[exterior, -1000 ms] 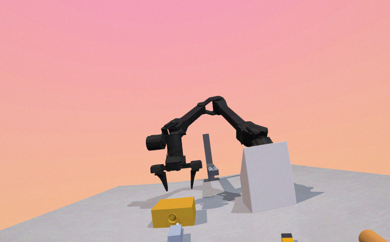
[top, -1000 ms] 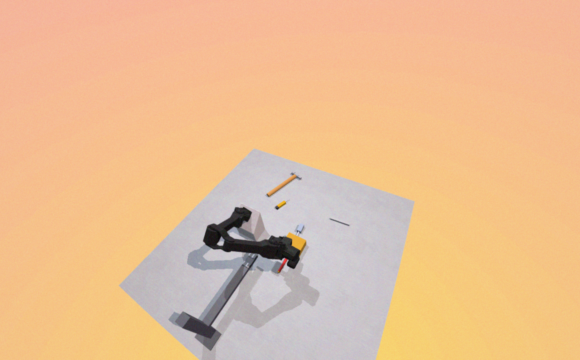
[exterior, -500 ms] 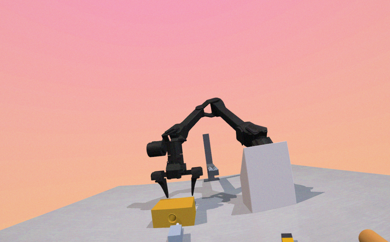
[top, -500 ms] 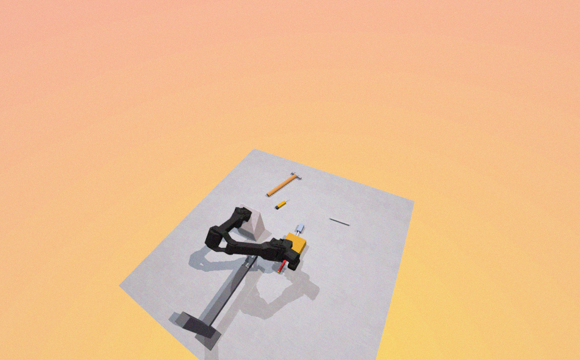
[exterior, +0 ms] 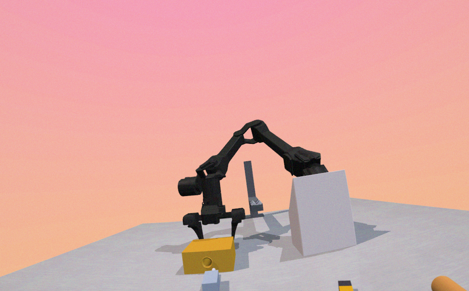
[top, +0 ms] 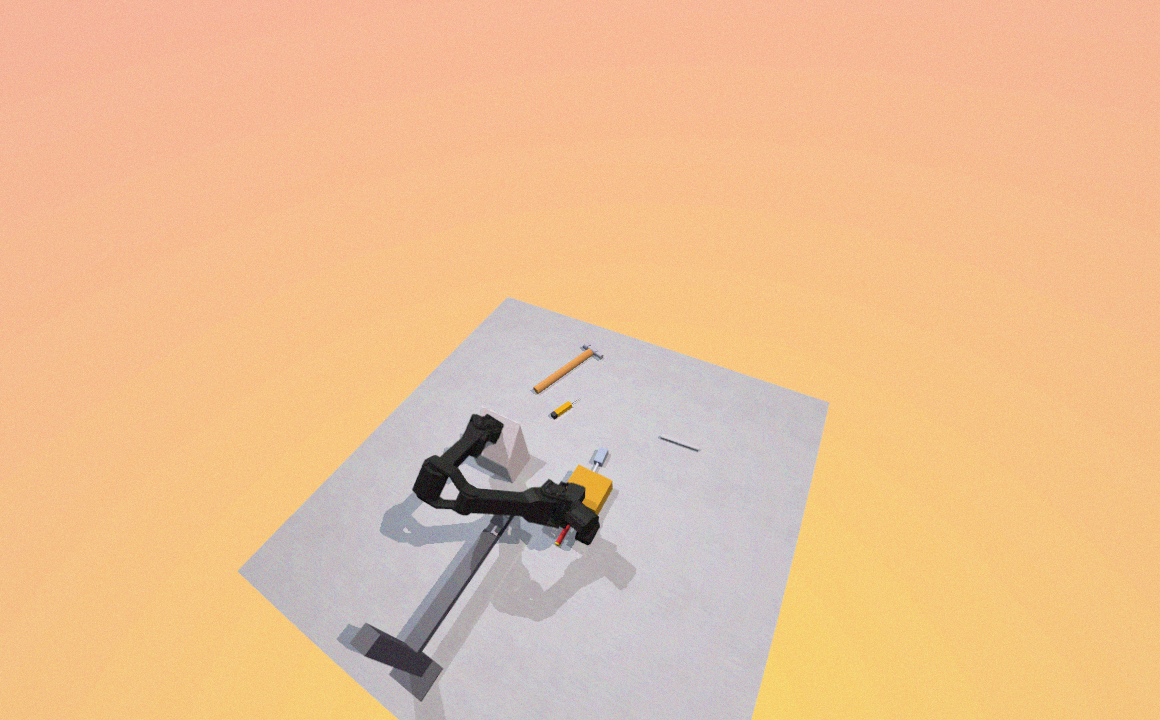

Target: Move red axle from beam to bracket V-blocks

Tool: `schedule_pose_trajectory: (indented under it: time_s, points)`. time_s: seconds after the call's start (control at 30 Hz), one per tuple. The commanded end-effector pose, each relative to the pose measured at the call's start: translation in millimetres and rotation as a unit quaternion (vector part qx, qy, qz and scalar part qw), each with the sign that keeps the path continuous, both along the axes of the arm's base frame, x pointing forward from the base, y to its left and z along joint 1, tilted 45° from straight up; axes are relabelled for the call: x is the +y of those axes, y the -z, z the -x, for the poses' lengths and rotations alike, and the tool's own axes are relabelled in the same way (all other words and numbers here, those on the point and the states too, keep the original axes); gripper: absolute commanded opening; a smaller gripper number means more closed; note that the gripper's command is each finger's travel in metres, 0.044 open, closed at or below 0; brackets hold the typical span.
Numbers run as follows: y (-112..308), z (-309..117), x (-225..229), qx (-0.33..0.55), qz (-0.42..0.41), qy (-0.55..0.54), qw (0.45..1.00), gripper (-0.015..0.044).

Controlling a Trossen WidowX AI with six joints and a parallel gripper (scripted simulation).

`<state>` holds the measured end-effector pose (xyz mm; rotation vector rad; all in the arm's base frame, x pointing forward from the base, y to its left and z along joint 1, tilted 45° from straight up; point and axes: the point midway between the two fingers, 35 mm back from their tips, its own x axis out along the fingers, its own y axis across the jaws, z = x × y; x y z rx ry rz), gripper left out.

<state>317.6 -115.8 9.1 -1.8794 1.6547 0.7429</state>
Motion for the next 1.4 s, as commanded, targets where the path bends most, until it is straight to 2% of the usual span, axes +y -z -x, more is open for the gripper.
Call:
schedule_pose_trajectory:
  time_s: [0.0, 0.17, 0.67, 0.9, 1.07, 1.37]
  points:
    - [5.7, 0.7, -3.9, 0.003, -0.002, -0.002, 1.0, 0.044]
    - [7.1, 0.8, -5.6, 0.003, -0.002, -0.002, 1.0, 0.044]
    - [5.1, 0.8, -5.6, 0.001, 0.001, 0.001, 1.0, 0.0046]
    - [5.1, 0.8, -5.6, 0.001, 0.001, 0.001, 1.0, 0.0]
    - [-0.9, -0.6, 2.2, 0.001, -0.001, 0.0, 1.0, 0.0]
    - [-36.8, -1.6, 45.7, 0.002, -0.009, -0.001, 1.0, 0.0]
